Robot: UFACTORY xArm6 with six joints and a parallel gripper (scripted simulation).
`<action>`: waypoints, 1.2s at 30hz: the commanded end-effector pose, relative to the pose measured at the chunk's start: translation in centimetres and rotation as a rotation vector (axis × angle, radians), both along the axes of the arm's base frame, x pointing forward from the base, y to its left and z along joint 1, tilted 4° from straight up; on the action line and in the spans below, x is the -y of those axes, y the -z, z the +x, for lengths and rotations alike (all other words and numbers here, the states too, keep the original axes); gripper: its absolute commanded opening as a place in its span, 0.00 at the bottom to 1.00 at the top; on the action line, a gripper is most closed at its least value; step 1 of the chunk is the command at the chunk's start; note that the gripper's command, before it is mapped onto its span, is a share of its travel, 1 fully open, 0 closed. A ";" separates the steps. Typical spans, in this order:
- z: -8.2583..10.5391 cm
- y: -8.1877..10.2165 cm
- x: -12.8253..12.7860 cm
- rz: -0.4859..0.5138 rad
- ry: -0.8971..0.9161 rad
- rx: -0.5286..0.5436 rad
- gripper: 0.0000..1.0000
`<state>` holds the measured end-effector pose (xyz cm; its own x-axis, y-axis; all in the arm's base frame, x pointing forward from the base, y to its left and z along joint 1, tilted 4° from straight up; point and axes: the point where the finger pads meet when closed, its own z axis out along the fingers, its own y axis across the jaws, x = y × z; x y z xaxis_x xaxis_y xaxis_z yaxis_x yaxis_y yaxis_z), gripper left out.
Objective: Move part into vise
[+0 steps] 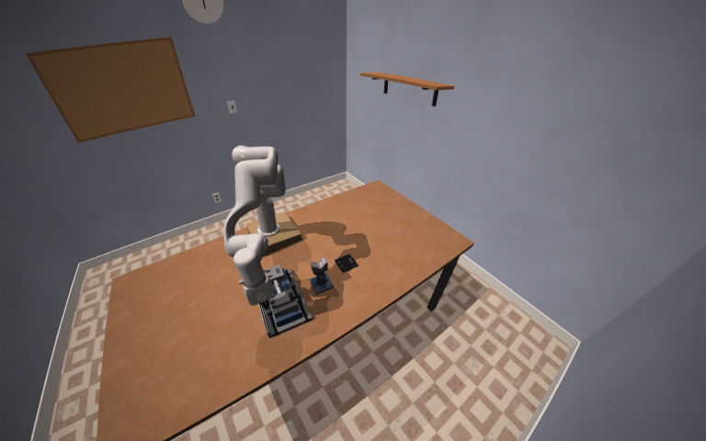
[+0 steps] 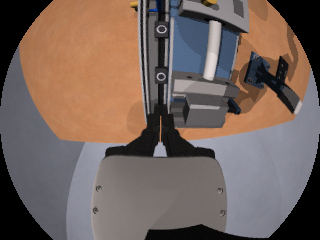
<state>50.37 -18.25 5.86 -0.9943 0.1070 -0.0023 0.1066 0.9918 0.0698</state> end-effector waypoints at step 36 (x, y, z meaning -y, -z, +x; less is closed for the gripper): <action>0.1 -6.1 0.5 -0.002 0.000 0.005 0.00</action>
<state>50.32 -18.66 11.66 -0.9942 0.1071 -0.0030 0.1067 0.9919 0.0697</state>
